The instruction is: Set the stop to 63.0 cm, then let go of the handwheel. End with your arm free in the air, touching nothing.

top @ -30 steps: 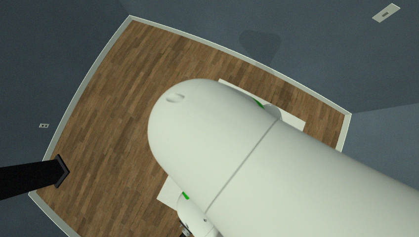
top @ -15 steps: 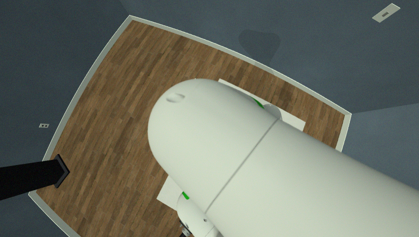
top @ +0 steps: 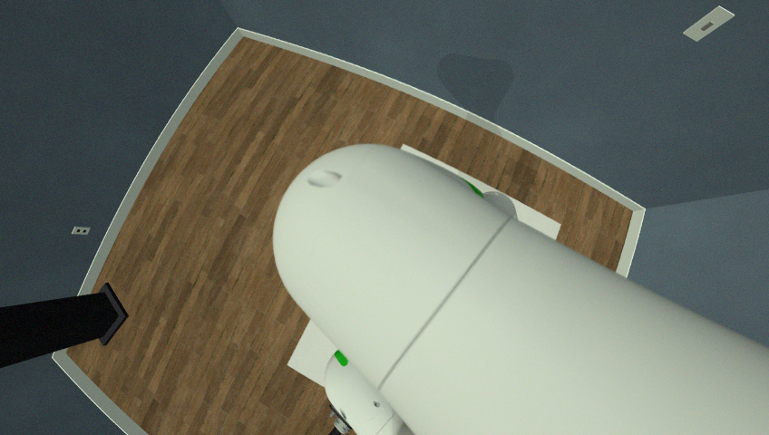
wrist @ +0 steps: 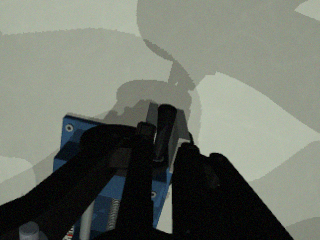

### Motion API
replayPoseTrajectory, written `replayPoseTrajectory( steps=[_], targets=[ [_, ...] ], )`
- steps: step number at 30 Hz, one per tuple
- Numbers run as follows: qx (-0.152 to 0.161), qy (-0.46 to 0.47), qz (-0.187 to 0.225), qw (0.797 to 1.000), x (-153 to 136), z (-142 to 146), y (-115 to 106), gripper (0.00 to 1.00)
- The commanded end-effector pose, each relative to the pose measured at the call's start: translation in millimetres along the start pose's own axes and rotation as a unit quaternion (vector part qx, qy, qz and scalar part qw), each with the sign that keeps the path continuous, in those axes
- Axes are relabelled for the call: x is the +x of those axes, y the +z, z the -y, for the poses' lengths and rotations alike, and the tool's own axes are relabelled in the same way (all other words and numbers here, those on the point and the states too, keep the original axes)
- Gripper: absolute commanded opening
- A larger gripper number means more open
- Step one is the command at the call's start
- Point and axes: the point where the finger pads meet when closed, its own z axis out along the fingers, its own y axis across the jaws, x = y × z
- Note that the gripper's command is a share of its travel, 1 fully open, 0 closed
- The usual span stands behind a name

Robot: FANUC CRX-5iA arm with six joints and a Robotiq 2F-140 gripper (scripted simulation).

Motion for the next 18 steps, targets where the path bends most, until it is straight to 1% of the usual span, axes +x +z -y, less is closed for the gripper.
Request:
replayPoseTrajectory(
  steps=[1, 18],
  targets=[
    [0.000, 0.000, 0.000, 1.000, 0.2, -0.3, 0.7, 0.04],
    [0.000, 0.000, 0.000, 1.000, 0.2, -2.3, 5.7, 0.04]
  ],
)
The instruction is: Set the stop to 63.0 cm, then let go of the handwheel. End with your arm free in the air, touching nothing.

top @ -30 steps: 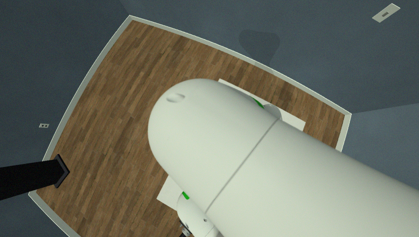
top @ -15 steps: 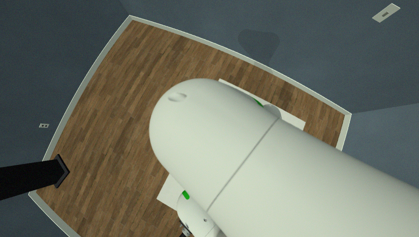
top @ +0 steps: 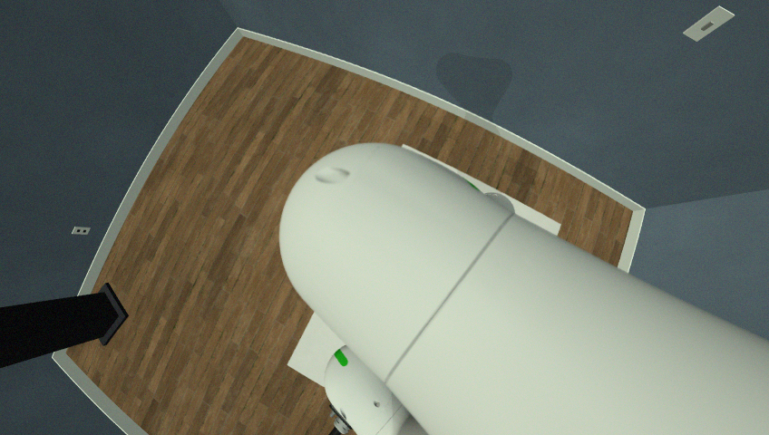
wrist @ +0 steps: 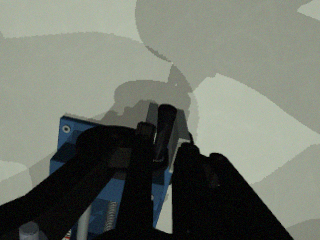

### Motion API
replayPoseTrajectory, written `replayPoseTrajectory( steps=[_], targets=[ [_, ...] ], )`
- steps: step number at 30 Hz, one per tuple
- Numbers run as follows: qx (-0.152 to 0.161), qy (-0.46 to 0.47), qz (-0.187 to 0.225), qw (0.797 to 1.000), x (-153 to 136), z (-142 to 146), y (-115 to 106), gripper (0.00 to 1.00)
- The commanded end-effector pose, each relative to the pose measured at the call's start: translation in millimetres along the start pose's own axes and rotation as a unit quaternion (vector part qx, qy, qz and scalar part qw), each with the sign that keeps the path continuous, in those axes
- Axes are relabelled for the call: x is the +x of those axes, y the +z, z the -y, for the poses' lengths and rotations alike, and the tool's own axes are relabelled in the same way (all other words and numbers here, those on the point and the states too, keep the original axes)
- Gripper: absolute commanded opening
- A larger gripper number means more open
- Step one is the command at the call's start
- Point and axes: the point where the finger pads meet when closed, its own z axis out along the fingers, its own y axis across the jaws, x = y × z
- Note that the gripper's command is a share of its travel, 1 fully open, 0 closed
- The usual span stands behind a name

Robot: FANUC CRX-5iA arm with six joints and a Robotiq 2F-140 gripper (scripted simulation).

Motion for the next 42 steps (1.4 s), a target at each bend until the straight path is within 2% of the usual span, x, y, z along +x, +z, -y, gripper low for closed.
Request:
replayPoseTrajectory(
  steps=[1, 42],
  targets=[
    [0.000, 0.000, 0.000, 1.000, 0.2, -0.4, 1.5, 0.04],
    [0.000, 0.000, 0.000, 1.000, 0.2, 3.0, 26.4, 0.04]
  ],
)
